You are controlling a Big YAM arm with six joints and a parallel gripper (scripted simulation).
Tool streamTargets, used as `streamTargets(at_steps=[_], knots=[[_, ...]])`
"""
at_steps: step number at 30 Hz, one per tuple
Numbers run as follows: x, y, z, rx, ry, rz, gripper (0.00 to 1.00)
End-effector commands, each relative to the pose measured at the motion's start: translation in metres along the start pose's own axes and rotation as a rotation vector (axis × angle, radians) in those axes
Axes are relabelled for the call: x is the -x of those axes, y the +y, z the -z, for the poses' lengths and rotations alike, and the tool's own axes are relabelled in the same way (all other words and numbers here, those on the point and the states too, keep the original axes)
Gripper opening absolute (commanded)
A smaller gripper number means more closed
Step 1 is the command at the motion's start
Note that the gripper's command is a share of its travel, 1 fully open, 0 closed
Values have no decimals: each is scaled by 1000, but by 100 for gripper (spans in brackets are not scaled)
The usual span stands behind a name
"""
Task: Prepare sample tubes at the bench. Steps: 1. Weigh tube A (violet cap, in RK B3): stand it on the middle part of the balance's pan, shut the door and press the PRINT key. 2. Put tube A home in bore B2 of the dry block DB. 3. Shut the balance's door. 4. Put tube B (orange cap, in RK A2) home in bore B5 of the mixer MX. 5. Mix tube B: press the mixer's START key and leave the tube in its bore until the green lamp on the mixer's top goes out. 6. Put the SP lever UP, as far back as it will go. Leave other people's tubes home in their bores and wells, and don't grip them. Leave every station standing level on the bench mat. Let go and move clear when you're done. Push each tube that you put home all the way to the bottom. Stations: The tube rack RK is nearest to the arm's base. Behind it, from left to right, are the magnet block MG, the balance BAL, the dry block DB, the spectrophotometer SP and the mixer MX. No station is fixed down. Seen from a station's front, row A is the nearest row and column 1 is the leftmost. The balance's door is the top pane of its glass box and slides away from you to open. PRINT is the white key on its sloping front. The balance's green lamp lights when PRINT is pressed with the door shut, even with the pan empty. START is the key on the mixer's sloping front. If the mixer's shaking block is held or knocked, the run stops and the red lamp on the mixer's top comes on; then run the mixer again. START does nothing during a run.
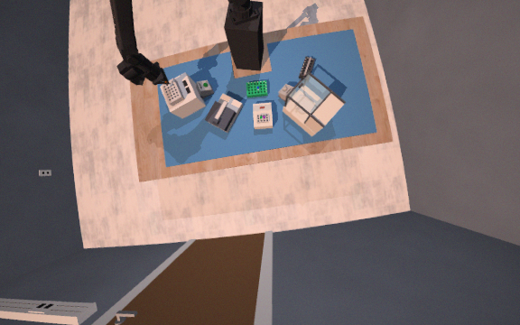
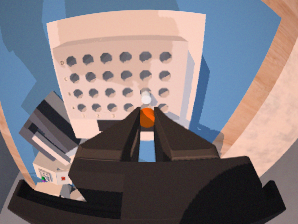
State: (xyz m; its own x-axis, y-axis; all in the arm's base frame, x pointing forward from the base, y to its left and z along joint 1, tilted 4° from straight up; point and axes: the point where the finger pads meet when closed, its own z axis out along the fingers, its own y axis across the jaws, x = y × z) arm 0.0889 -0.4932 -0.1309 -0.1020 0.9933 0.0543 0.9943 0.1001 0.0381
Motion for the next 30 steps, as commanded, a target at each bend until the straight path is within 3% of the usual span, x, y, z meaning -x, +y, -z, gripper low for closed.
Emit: streamTargets(at_steps=[1,30], knots=[[1,6,-6,-1,-5,0,9],[7,7,-5,0,-11,1,9]])
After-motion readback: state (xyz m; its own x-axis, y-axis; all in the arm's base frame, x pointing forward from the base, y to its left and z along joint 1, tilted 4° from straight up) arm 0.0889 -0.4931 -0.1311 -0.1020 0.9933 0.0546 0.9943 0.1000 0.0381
